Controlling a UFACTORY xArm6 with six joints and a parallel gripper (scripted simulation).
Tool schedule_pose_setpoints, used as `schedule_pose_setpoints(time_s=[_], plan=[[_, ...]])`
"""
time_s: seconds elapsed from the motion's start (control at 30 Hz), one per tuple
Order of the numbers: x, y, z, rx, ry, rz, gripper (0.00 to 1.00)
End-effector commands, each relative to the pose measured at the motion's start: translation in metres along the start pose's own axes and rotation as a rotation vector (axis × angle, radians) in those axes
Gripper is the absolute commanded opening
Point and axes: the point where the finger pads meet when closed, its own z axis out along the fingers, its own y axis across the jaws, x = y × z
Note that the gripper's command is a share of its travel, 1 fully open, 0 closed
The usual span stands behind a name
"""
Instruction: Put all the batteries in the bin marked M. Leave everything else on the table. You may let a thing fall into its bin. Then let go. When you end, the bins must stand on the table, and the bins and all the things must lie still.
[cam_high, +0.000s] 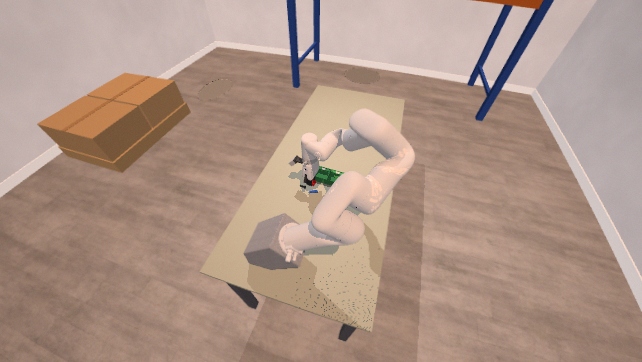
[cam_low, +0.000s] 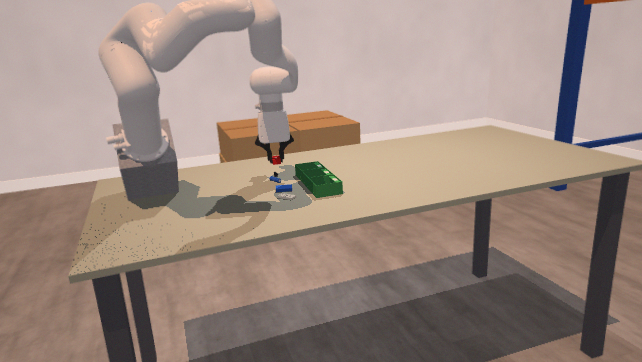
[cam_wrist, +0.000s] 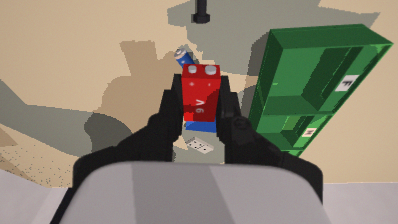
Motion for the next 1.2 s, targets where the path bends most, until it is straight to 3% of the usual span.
schedule_pose_setpoints(time_s=[0.0,0.7,1.17], plan=[[-0.016,0.021,-0.001,-0.001,0.003,-0.001,0.00],[-0.087,0.102,-0.001,-0.002,0.002,-0.093,0.00],[-0.098,0.115,-0.001,-0.002,0.002,-0.093,0.00]])
